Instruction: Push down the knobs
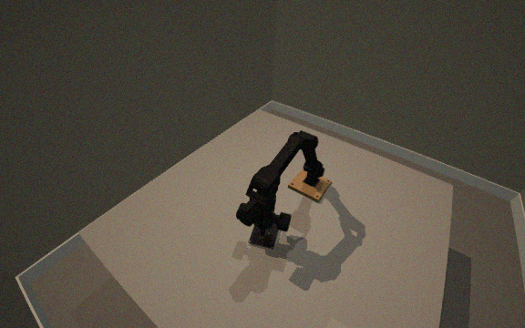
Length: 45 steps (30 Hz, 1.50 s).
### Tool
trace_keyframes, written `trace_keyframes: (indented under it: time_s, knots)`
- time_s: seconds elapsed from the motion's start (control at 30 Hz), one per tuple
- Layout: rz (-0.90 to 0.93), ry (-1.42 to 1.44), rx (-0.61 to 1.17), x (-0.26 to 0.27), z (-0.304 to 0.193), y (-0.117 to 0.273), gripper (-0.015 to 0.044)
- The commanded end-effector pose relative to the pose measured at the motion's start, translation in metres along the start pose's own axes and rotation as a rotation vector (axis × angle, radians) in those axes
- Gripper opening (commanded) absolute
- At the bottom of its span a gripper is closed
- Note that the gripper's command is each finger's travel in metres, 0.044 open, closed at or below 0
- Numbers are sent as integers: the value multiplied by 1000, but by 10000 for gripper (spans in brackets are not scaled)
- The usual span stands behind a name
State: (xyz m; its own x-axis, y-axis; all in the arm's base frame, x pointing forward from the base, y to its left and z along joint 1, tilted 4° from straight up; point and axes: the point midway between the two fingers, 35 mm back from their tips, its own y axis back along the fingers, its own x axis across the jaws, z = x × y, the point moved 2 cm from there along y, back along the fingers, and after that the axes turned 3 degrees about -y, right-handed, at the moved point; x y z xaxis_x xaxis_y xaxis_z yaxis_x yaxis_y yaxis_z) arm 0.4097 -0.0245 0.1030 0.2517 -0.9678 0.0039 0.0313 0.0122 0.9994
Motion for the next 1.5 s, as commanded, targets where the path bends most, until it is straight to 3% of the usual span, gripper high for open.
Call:
trace_keyframes:
  time_s: [0.0, 1.47]
  knots:
    - [3, -6, -2, 1, 0, -2, 0]
    - [3, -6, -2, 1, 0, -8, 0]
